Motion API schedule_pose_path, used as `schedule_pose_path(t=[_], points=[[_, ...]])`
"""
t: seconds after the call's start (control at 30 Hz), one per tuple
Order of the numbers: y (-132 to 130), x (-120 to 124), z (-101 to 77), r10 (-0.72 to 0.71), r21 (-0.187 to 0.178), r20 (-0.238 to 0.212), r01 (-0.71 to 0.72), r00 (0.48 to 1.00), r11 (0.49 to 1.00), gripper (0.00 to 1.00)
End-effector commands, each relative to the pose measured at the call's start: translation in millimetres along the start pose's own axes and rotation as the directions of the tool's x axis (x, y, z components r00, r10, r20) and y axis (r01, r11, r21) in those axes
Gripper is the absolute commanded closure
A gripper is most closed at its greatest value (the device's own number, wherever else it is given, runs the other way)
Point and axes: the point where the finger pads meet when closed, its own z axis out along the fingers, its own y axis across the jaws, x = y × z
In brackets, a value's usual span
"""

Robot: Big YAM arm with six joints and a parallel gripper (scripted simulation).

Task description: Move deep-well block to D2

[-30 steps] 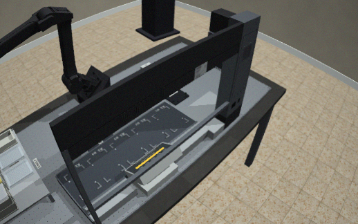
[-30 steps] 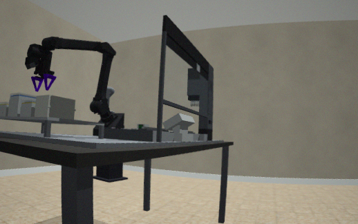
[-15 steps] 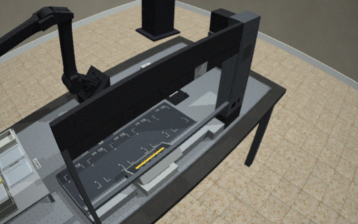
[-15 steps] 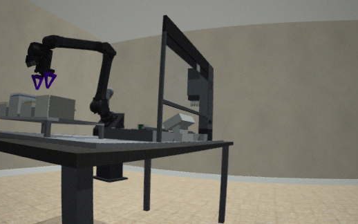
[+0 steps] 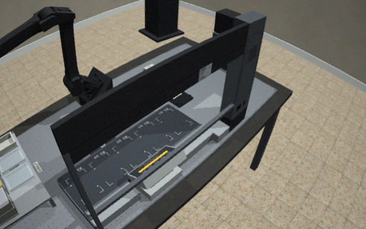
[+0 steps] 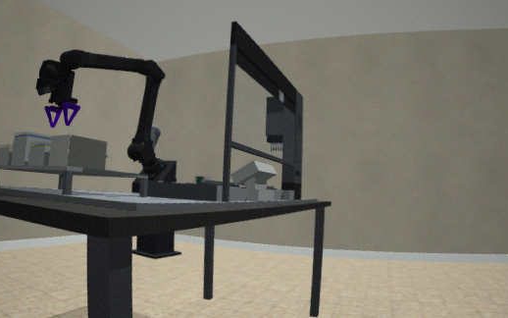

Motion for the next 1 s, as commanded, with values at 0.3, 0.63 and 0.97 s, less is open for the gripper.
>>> schedule_pose_path(t=[0.3,0.63,0.97], points=[[-1.8,-20.6,-26.7,-0.009,0.009,0.057,0.008,0.998,1.0,0.0],[17.0,20.6,-17.3,-0.142,0.003,0.054,0.142,0.988,0.99,0.0],[39.1,64.7,-15.1,-0.33,0.006,0.052,0.33,0.943,0.944,0.0]])
